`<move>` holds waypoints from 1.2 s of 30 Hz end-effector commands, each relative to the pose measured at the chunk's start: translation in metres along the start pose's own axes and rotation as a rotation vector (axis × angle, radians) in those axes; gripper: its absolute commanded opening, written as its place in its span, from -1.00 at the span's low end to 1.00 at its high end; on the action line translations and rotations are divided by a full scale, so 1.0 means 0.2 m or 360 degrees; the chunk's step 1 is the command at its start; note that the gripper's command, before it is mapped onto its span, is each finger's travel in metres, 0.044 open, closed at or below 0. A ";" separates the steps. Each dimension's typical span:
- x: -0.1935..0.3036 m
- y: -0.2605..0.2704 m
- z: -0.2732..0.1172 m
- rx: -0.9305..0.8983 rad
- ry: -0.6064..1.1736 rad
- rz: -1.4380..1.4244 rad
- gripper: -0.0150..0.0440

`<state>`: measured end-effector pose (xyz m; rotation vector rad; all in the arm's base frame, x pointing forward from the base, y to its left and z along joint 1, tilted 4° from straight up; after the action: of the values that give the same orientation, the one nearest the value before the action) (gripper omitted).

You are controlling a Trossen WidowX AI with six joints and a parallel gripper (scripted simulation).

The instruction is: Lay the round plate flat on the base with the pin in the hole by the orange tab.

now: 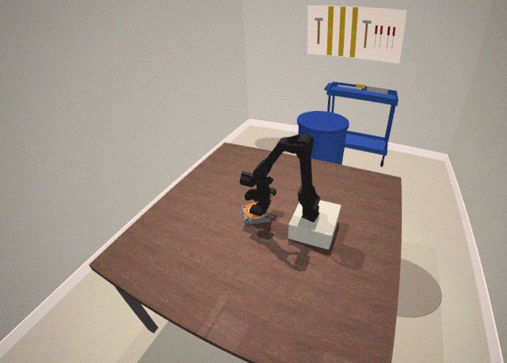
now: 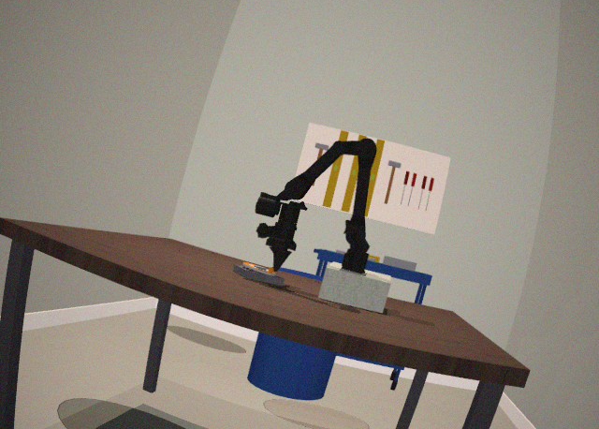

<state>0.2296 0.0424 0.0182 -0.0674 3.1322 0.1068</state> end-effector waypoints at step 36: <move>-0.17 0.20 -0.03 -0.0016 -0.0009 0.0001 -0.49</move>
<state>0.2564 0.0814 0.0249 -0.0732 3.1329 0.1144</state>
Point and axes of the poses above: the point midway between the two fingers, 35 mm back from their tips, its own z axis out along the fingers, its own y axis across the jaws, x = y × z, the point moved 4 cm from there along -z, back along the fingers, and after that the axes turned 6 degrees about z, right-handed, at the moved point
